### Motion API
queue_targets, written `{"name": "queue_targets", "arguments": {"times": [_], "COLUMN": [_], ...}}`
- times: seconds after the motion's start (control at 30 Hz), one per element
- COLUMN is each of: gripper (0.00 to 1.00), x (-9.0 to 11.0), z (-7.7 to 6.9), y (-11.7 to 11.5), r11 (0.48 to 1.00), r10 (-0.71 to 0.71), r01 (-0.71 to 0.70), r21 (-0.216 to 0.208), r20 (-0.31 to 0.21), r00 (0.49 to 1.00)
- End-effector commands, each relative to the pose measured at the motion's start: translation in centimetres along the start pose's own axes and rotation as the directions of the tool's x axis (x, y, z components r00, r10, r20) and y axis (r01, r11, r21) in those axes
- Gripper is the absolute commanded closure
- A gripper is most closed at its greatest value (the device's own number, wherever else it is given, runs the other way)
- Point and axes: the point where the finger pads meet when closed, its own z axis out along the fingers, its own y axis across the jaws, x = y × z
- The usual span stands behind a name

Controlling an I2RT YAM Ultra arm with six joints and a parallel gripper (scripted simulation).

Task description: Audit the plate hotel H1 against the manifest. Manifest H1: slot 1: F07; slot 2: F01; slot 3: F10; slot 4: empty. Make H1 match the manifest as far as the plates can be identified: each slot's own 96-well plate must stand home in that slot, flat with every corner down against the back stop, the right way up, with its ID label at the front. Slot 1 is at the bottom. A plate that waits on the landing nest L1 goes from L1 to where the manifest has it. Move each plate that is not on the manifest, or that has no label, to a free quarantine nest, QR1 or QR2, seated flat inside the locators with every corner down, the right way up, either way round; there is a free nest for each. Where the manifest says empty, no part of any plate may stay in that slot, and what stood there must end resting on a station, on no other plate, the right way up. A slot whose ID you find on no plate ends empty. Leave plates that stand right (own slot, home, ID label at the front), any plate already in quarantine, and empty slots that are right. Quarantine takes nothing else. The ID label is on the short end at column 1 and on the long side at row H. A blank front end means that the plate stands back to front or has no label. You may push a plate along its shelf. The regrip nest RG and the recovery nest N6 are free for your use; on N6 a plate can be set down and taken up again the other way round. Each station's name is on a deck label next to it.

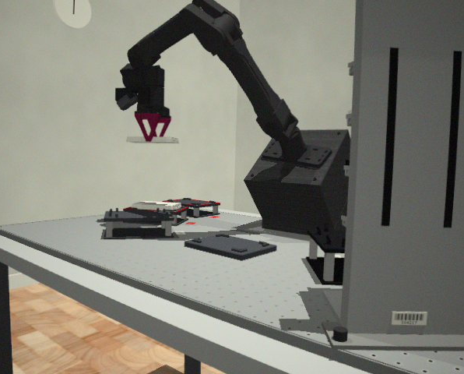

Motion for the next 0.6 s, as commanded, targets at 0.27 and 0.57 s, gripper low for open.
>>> {"name": "queue_targets", "arguments": {"times": [0.27,0.57], "gripper": [0.14,0.14], "x": [0.1,0.7], "z": [-0.9,-0.9], "y": [-3.9,-6.2], "r11": [0.988,0.949], "r10": [0.155,0.314], "r01": [-0.155,-0.314], "r21": [0.009,0.005], "r20": [0.025,0.026], "r00": [0.988,0.949]}}
